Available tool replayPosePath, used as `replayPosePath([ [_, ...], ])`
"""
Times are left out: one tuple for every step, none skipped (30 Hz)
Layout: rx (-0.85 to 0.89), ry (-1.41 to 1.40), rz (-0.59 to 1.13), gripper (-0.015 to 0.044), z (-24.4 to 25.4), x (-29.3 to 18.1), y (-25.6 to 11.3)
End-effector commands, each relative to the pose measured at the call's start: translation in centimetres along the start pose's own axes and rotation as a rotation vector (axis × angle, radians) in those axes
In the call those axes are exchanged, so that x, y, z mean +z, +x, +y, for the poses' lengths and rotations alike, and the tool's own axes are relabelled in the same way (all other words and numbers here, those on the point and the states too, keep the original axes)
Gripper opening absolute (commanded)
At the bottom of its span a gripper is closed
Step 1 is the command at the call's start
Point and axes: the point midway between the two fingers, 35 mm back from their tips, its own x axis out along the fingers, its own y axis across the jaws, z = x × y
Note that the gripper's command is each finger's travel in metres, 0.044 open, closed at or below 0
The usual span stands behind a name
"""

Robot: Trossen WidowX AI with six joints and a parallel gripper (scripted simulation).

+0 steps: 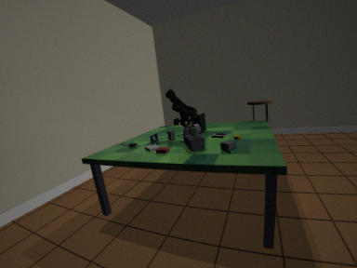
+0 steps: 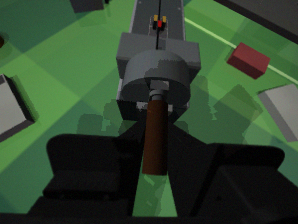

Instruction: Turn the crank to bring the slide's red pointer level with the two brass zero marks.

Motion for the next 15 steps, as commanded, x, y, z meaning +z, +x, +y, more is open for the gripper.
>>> replayPosePath([
  [-0.023,0.013,-0.001,0.0000,-0.93,0.01,-0.06],
  [-0.023,0.013,-0.001,0.0000,-0.94,0.01,-0.05],
  [-0.023,0.013,-0.001,0.0000,-0.95,0.01,-0.05],
  [-0.023,0.013,-0.001,0.0000,-0.96,0.00,-0.05],
  [-0.023,0.013,-0.001,0.0000,-0.97,0.00,-0.04],
  [-0.023,0.013,-0.001,0.0000,-0.98,0.00,-0.04],
  [-0.023,0.013,-0.001,0.0000,-0.99,-0.01,-0.04],
  [-0.023,0.013,-0.001,0.0000,-1.01,-0.01,-0.03],
  [-0.023,0.013,-0.001,0.0000,-1.02,-0.02,-0.03],
  [-0.024,0.013,-0.001,0.0000,-1.03,-0.02,-0.02],
  [-0.024,0.013,-0.001,0.0000,-1.04,-0.02,-0.02],
  [-0.024,0.013,-0.001,0.0000,-1.06,-0.03,-0.01],
  [-0.024,0.013,-0.001,0.0000,-1.07,-0.03,-0.01],
  [-0.024,0.013,-0.001,0.0000,-1.09,-0.04,0.00],
  [-0.024,0.013,-0.001,0.0000,-1.10,-0.04,0.00],
])
